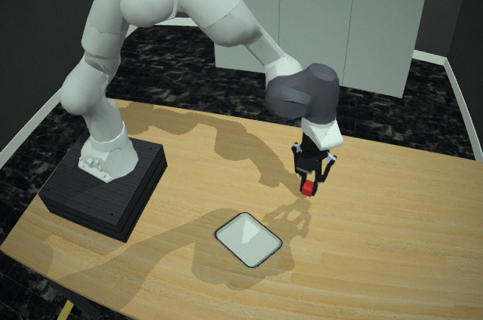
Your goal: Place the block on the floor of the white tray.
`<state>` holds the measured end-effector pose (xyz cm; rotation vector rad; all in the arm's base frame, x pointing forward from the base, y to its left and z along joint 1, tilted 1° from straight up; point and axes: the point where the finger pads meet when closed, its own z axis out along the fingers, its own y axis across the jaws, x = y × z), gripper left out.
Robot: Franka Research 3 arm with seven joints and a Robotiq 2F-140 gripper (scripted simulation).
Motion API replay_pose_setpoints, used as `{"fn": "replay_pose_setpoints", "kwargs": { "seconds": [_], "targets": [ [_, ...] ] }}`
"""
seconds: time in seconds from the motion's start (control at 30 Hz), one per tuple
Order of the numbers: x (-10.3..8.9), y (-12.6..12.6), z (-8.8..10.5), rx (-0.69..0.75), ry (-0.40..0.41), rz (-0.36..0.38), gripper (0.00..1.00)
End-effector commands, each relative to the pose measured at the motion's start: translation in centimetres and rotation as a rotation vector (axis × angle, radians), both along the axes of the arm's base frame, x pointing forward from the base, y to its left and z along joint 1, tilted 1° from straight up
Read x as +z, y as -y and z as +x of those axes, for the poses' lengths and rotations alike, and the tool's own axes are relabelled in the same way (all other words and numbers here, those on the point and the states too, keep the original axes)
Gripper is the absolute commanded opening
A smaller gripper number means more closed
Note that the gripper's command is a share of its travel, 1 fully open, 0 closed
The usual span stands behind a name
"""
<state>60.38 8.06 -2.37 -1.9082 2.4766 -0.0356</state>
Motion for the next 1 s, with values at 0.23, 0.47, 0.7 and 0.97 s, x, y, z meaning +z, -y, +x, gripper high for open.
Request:
{"fn": "replay_pose_setpoints", "kwargs": {
  "seconds": [0.23,0.47,0.7,0.97],
  "targets": [
    [1.6,0.0,-0.5,0.003,-0.014,-0.001,0.1],
    [1.8,0.0,-0.5,0.003,-0.014,-0.001,0.1],
    [1.8,0.0,-0.5,0.003,-0.014,-0.001,0.1],
    [1.8,0.4,-0.8,0.003,-0.014,-0.001,0.1]
  ]
}}
